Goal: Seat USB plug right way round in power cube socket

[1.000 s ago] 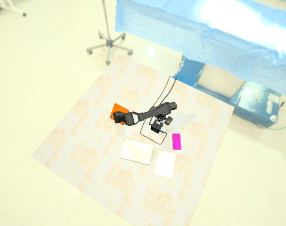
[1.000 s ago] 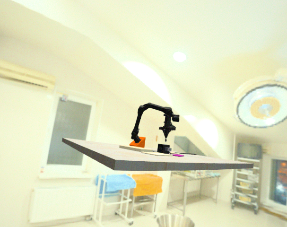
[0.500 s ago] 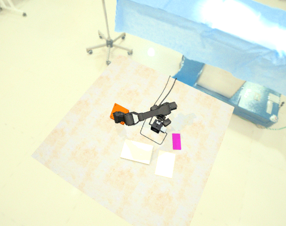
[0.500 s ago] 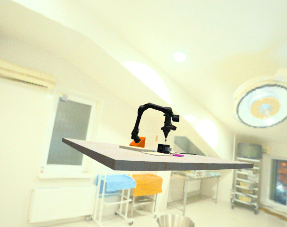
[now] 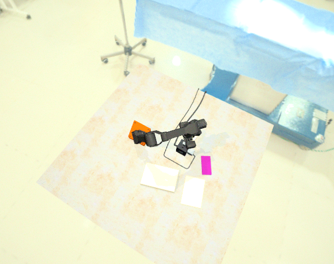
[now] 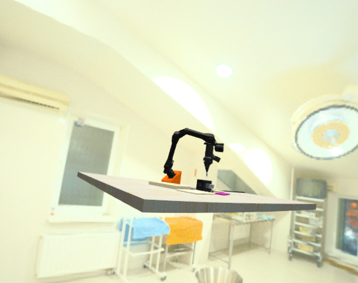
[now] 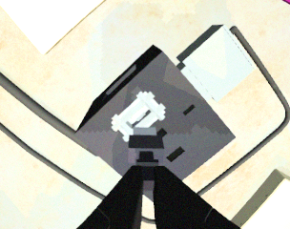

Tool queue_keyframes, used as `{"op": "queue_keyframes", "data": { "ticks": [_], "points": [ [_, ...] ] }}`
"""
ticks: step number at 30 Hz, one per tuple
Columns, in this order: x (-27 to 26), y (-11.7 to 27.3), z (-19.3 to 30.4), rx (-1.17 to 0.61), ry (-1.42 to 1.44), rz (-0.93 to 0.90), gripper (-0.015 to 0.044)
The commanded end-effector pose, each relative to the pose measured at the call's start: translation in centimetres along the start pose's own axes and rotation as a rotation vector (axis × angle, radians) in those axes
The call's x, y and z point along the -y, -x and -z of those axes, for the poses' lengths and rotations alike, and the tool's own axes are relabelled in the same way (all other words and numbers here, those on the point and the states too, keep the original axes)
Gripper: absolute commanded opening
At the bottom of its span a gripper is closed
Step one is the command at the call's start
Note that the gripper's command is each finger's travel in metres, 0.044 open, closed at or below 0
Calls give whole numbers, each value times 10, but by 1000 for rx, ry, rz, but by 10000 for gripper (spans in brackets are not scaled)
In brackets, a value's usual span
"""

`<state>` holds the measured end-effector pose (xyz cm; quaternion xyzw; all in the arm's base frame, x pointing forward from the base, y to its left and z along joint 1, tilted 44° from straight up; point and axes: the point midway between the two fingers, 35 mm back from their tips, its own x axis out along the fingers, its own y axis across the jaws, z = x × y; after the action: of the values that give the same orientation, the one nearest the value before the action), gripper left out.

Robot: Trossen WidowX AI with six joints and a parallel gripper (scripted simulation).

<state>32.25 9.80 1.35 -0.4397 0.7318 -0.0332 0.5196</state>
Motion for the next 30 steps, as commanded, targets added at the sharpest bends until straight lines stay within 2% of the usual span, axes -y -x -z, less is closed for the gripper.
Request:
{"op": "queue_keyframes", "data": {
  "ticks": [1,30],
  "points": [
    [0,0,0,0,-112,0,0],
    [0,0,0,0,-871,0,0]
  ]
}}
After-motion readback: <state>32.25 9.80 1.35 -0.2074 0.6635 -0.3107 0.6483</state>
